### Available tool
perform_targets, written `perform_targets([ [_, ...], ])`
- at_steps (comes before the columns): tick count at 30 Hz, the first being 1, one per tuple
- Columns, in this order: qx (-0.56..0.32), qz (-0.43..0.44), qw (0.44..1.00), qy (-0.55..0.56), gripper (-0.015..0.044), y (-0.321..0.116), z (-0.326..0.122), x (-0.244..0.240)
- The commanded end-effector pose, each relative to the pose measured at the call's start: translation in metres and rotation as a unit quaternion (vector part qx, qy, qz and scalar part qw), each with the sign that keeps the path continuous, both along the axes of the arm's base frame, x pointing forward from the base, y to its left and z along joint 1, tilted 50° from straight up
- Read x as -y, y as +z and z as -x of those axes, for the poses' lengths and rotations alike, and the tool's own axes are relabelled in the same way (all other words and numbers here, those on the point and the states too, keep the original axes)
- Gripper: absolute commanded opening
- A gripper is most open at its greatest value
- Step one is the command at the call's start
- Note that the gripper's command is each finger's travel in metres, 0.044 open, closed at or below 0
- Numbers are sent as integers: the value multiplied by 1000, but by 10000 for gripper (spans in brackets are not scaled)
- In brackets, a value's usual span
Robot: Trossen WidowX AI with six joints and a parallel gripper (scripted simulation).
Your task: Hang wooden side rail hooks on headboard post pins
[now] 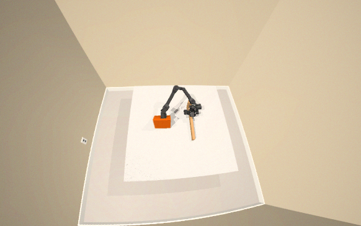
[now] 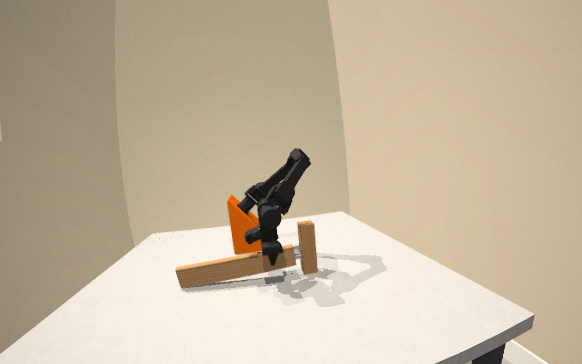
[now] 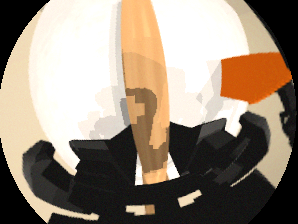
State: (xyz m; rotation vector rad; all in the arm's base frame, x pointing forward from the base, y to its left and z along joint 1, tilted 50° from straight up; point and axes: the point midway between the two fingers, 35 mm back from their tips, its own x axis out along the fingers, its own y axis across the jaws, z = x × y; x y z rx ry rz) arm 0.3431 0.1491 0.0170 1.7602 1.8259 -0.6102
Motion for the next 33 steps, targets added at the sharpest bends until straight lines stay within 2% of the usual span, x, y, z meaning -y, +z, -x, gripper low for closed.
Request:
perform_targets([
  [1,4,-1,1000,-5,0,5,-4,2],
  [33,3,-1,1000,-5,0,7,-2,-1],
])
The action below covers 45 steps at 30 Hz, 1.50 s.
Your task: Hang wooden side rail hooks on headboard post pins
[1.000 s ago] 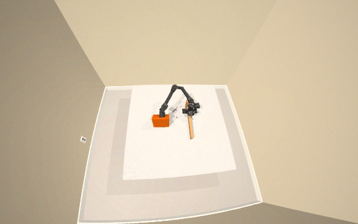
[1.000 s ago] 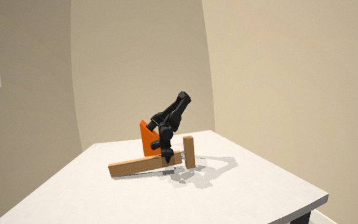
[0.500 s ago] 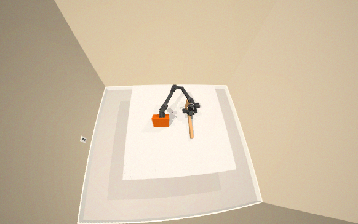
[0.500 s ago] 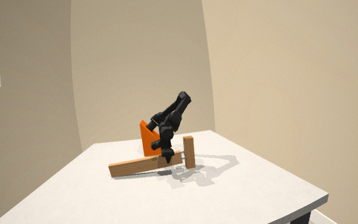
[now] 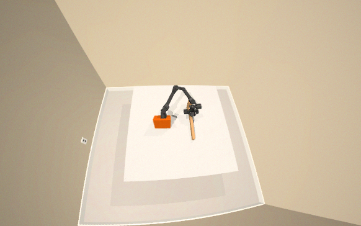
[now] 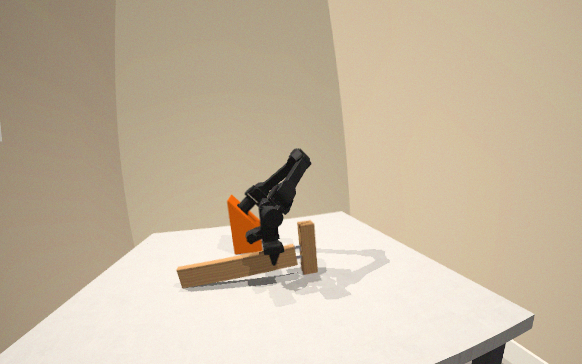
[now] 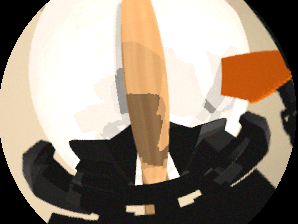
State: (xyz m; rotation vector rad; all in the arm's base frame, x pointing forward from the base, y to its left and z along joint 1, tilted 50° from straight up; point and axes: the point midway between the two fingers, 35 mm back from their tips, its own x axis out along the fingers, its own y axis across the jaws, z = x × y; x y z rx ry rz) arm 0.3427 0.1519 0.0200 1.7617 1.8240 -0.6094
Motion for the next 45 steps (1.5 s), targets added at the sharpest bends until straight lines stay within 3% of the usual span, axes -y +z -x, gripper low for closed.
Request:
perform_targets([
  [1,3,-1,1000,-5,0,4,-2,1],
  [45,3,-2,1000,-5,0,7,-2,-2],
])
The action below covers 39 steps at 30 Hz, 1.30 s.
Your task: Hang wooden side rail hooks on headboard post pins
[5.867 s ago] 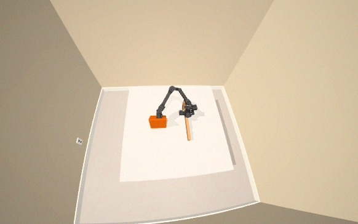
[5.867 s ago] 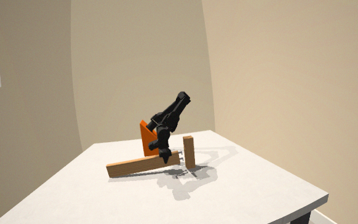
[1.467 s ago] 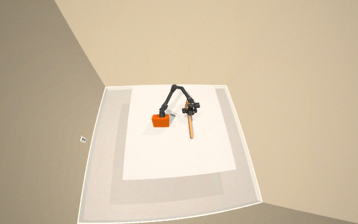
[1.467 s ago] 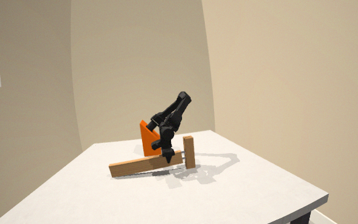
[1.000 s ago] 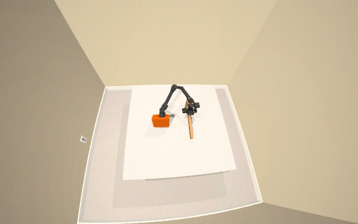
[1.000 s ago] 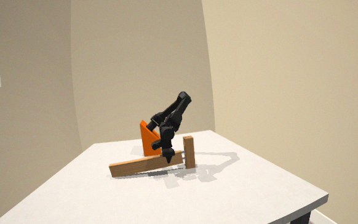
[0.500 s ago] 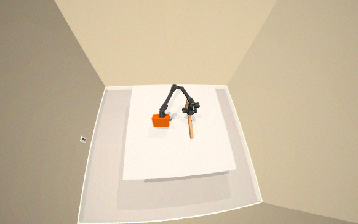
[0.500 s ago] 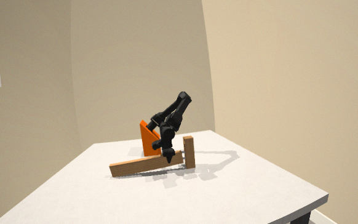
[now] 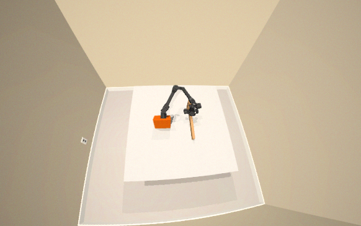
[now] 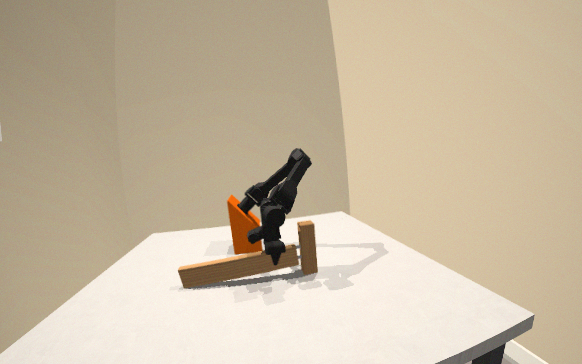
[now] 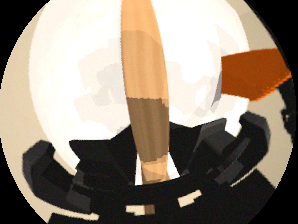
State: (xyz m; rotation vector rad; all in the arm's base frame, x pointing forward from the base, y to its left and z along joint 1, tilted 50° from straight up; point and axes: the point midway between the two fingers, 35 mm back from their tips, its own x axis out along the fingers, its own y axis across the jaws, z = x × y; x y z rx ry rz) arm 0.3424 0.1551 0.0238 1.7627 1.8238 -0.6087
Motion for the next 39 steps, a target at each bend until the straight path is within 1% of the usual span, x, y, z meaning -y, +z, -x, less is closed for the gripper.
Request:
perform_targets([
  [1,3,-1,1000,-5,0,3,-3,1],
  [39,3,-1,1000,-5,0,7,-4,-1],
])
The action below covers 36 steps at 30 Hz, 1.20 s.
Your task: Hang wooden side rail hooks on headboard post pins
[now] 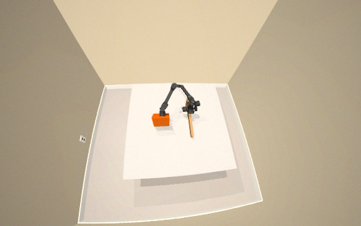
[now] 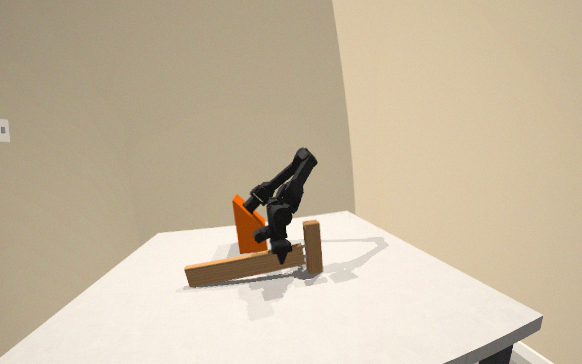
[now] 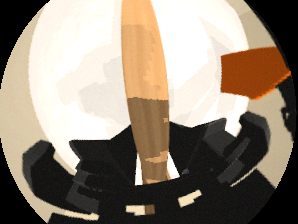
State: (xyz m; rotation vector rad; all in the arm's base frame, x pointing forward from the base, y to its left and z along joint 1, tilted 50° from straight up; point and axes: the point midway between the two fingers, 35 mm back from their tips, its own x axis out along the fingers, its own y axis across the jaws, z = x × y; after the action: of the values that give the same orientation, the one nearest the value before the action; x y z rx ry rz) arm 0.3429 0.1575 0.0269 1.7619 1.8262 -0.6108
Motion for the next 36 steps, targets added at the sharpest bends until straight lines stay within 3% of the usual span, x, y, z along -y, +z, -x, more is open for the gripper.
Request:
perform_targets([
  [1,4,-1,1000,-5,0,4,-3,1],
  [36,4,-1,1000,-5,0,7,-3,-2],
])
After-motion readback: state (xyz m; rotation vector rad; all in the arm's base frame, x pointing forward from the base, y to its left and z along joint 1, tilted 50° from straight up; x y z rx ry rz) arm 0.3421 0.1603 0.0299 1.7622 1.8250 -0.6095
